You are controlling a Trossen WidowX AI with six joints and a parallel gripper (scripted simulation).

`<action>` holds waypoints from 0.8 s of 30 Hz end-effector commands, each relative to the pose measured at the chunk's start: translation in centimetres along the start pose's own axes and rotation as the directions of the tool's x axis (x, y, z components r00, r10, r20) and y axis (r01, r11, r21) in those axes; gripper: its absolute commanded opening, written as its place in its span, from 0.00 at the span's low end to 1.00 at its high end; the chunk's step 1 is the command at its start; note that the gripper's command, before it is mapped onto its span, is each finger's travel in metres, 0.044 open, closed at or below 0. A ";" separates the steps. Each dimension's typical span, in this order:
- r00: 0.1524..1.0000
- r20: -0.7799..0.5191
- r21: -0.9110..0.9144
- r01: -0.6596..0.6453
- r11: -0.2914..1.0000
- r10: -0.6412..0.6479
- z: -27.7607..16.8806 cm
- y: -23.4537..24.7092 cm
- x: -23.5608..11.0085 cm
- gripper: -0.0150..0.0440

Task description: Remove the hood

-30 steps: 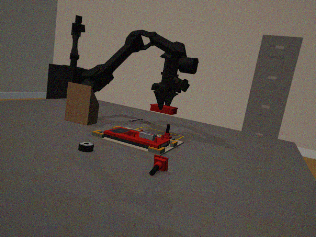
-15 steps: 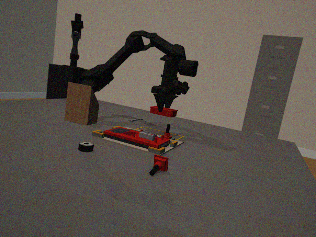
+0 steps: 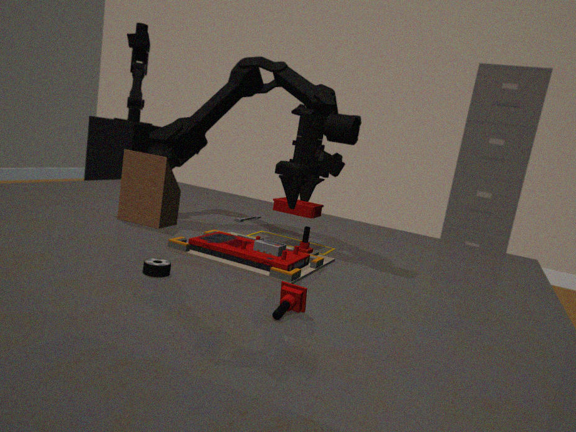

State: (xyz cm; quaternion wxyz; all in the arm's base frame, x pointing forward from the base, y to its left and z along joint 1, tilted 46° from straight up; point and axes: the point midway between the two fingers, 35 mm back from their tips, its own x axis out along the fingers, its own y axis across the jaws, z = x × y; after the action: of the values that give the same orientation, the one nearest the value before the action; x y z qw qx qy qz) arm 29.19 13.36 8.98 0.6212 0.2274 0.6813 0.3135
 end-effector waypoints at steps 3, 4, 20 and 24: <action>1.000 0.000 0.007 -0.004 1.000 0.004 0.0 0.0 0.4 0.25; 1.000 0.000 0.007 -0.004 1.000 0.004 0.0 0.0 0.5 0.25; 1.000 0.000 0.007 -0.005 1.000 0.005 0.0 0.0 1.5 0.25; 1.000 0.000 0.007 -0.005 1.000 0.005 0.0 0.0 1.8 0.25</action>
State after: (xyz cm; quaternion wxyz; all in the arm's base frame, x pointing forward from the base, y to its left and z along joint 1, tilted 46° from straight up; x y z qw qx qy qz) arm 29.03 14.47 7.91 0.6214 0.2276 0.6810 0.3135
